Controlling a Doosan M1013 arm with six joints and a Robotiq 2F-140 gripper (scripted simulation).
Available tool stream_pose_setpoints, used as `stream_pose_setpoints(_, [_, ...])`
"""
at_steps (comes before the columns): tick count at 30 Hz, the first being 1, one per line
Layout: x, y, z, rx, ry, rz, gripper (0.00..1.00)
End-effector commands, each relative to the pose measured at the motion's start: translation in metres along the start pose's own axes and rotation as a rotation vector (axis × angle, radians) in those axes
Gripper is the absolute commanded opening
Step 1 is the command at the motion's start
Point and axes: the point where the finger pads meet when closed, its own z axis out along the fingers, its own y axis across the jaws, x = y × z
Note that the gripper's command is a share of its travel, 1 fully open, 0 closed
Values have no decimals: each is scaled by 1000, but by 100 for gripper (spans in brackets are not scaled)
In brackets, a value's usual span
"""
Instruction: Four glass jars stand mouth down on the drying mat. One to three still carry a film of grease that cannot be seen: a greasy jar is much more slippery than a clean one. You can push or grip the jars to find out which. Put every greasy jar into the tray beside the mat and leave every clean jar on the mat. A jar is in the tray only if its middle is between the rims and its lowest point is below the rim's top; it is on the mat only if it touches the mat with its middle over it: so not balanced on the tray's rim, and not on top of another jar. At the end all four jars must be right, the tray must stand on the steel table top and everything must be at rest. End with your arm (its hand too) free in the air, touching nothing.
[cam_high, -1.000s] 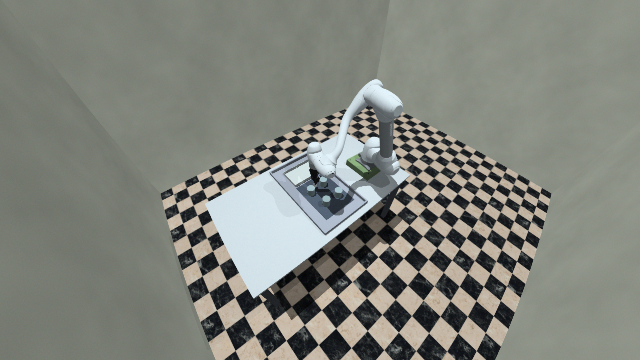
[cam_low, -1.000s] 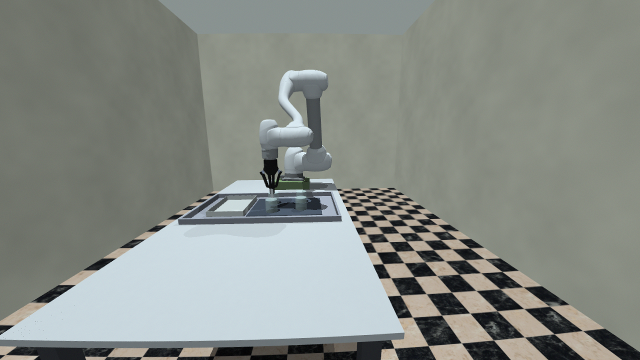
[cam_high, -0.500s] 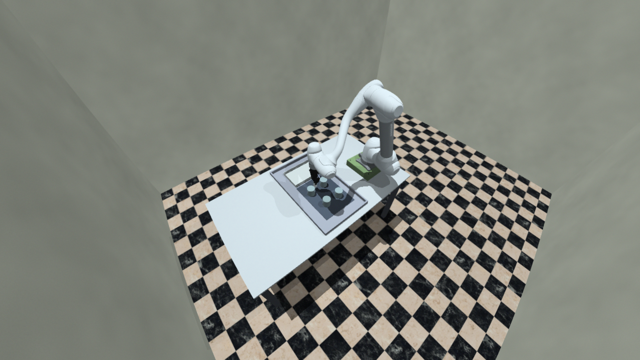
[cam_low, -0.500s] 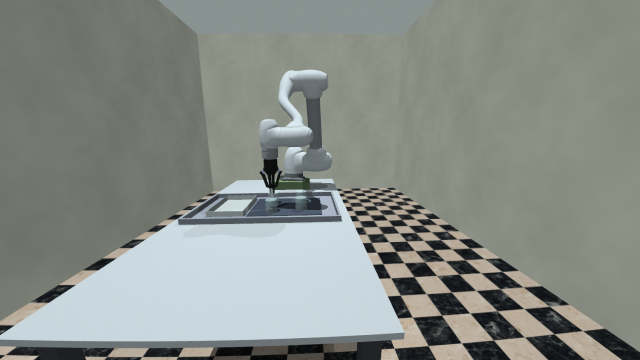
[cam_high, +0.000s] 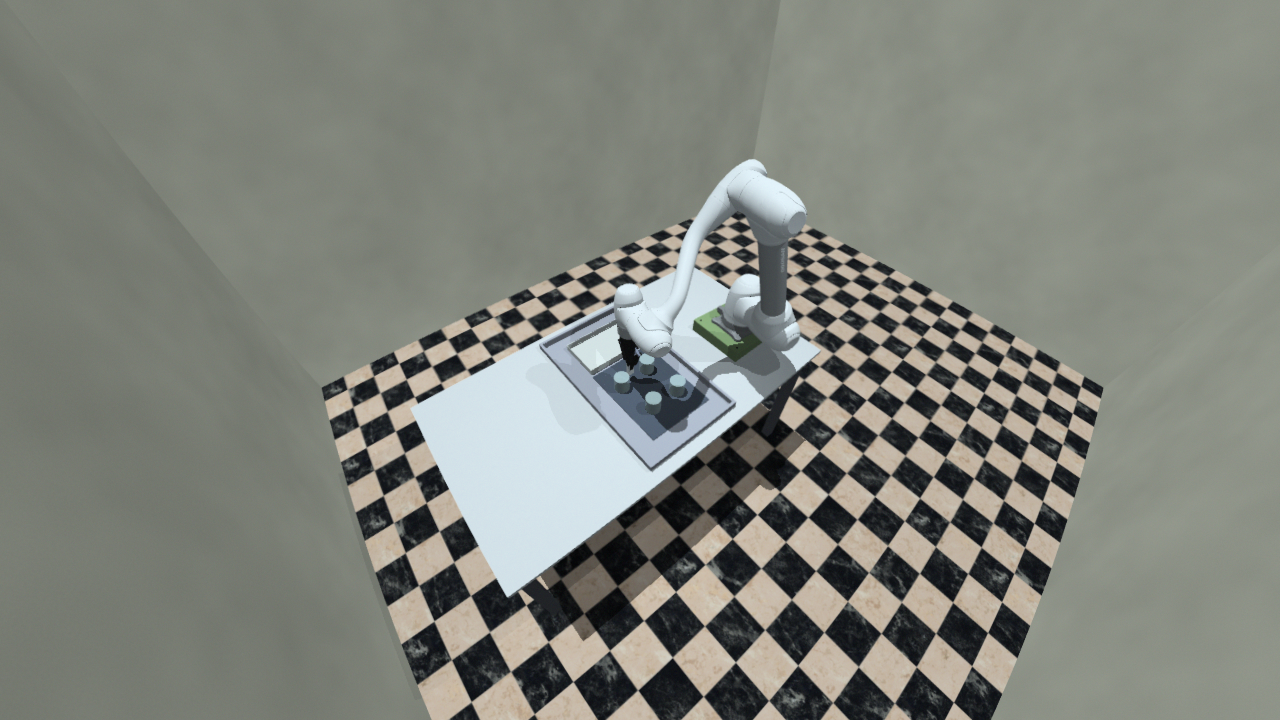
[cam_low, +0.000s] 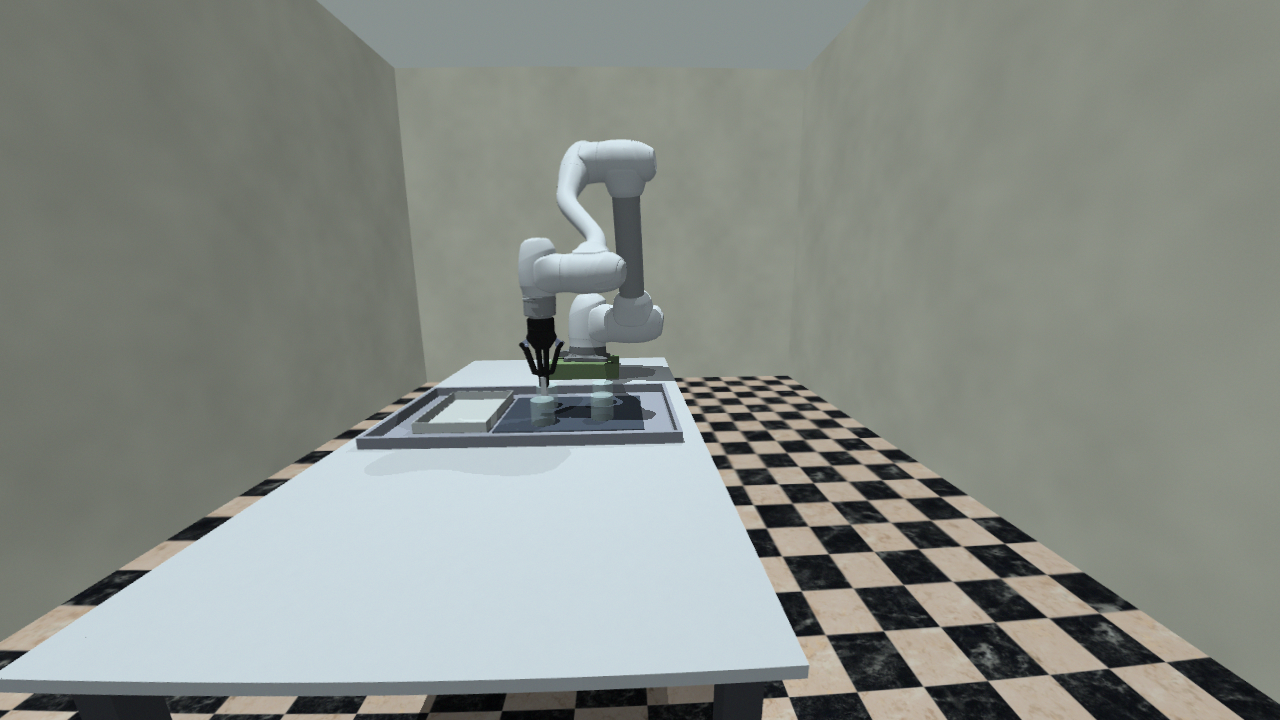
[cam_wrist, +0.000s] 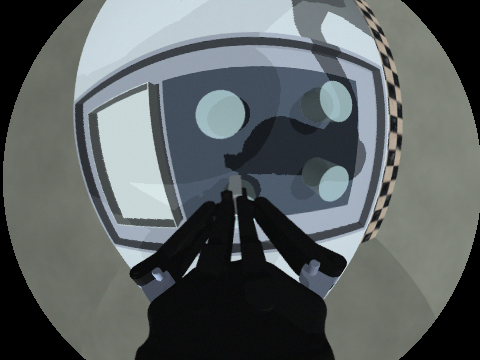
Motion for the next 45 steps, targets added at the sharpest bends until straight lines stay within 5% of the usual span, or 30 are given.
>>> stream_pose_setpoints(1, [0,0,0,0,0,0,0])
stream_pose_setpoints(45, [26,0,7,0,0,0,0])
